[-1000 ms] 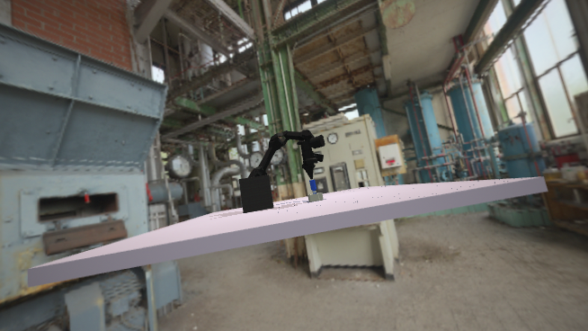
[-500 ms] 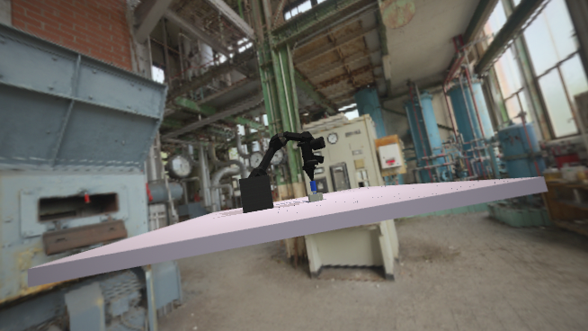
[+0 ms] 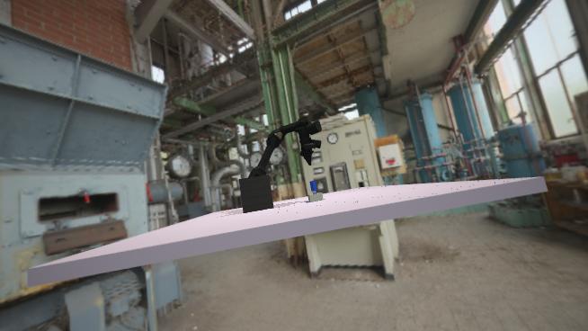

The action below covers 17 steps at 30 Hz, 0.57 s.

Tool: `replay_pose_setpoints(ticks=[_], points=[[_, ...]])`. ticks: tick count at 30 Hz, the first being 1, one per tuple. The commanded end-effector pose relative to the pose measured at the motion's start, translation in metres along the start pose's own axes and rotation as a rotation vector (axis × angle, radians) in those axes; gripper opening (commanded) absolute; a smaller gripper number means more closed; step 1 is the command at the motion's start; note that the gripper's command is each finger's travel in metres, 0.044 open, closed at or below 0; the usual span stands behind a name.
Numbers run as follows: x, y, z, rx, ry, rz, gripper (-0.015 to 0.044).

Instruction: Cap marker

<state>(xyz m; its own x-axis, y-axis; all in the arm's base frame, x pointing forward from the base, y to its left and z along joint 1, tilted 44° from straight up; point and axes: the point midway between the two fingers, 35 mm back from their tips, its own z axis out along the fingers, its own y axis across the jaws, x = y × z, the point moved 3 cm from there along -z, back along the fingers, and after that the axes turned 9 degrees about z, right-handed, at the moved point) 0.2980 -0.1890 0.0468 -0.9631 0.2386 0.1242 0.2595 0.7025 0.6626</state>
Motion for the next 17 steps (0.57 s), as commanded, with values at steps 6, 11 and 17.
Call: replay_pose_setpoints(ticks=[6, 11, 17], points=[[0.0017, 0.0017, -0.0065, 0.0, 0.016, -0.008, 0.0157], [0.0017, 0.0017, -0.0065, 0.0, 0.016, -0.008, 0.0289], [0.0017, 0.0017, -0.0065, 0.0, 0.016, -0.008, 0.044]])
